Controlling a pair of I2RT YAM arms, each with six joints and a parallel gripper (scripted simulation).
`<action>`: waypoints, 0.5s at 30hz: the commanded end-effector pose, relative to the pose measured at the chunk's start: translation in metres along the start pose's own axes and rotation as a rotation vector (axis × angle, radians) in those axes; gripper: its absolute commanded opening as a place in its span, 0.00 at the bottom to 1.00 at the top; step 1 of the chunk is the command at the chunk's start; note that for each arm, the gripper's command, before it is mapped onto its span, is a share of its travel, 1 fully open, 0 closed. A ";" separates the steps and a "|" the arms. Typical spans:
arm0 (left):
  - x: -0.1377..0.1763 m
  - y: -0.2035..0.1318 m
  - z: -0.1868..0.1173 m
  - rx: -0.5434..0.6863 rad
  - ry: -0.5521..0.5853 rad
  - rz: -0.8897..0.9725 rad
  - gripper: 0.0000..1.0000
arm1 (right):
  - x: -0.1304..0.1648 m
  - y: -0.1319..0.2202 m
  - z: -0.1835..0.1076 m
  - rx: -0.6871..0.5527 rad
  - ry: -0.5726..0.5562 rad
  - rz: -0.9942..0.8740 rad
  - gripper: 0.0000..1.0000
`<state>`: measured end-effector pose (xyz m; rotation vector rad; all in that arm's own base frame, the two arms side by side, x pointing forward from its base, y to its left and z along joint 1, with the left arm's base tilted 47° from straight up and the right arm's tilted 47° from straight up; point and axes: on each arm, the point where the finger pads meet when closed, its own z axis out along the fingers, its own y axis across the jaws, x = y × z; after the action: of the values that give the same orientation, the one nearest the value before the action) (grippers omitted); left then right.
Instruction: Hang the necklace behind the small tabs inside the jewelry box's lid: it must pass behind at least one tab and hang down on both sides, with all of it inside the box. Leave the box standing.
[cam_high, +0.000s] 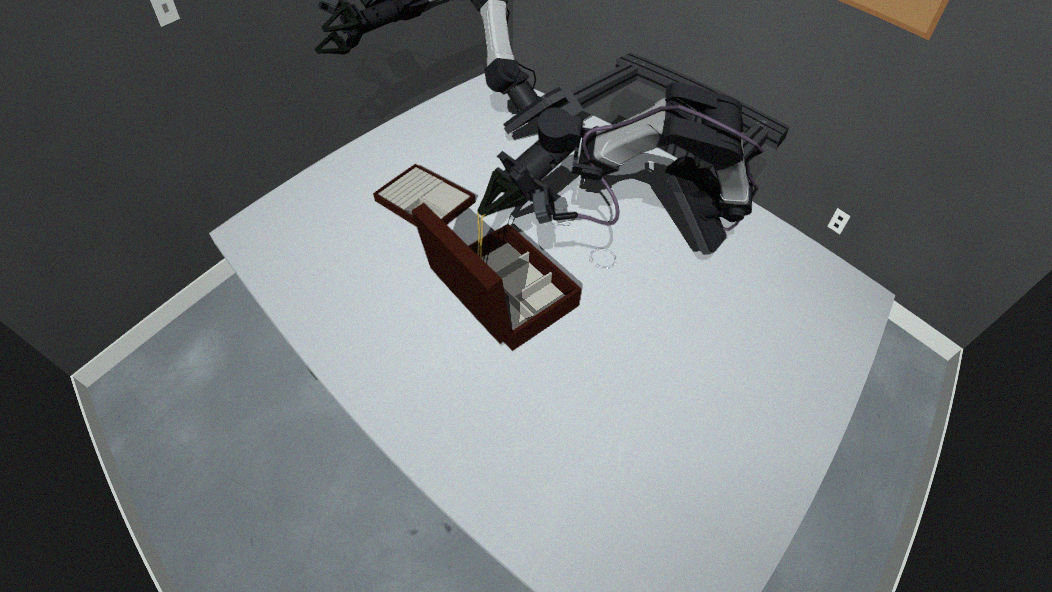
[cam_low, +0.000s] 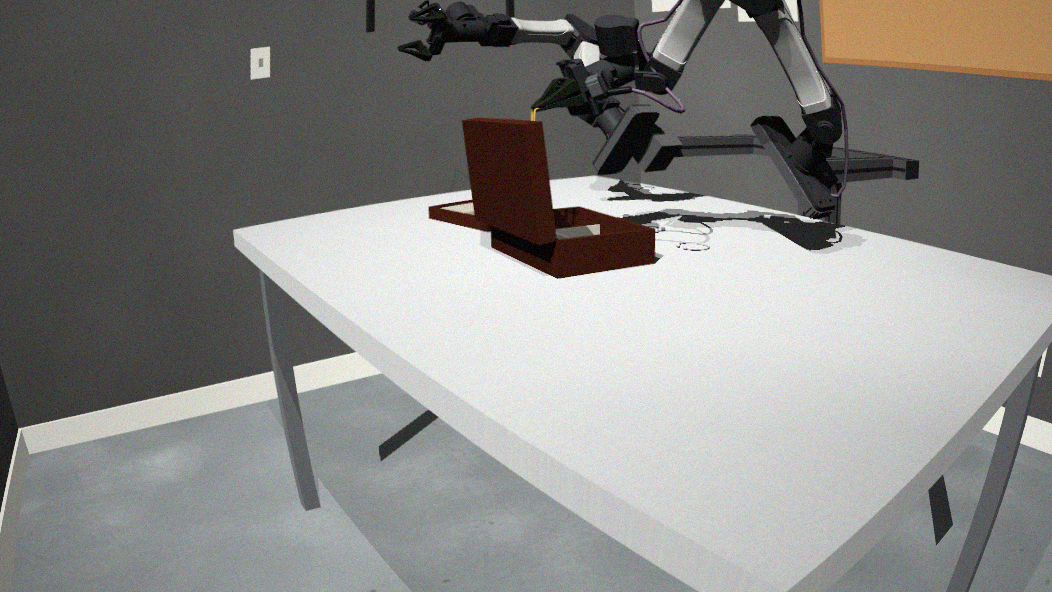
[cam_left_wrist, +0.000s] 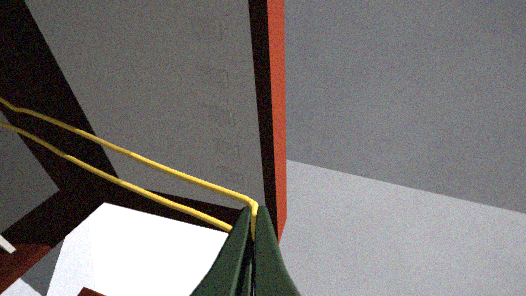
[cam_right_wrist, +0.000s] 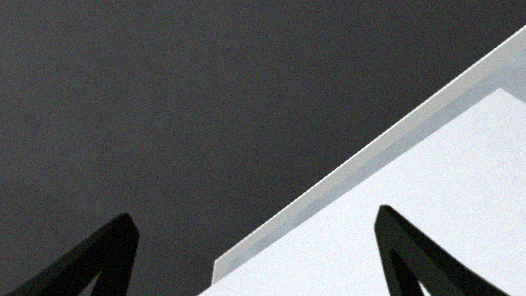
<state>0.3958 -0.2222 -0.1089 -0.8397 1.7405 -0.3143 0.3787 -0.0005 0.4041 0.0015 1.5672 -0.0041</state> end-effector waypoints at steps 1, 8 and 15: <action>0.007 -0.009 0.000 0.022 0.013 -0.009 0.03 | -0.012 0.001 -0.002 -0.005 -0.030 -0.001 1.00; 0.003 -0.005 0.007 0.012 0.004 -0.012 0.03 | -0.012 0.001 -0.002 -0.005 -0.030 -0.001 1.00; 0.000 -0.005 0.014 0.019 -0.001 -0.023 0.03 | -0.012 0.001 -0.002 -0.005 -0.030 -0.001 1.00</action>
<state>0.3973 -0.2178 -0.1157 -0.8369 1.7484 -0.3024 0.3787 -0.0005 0.4041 0.0015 1.5672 -0.0041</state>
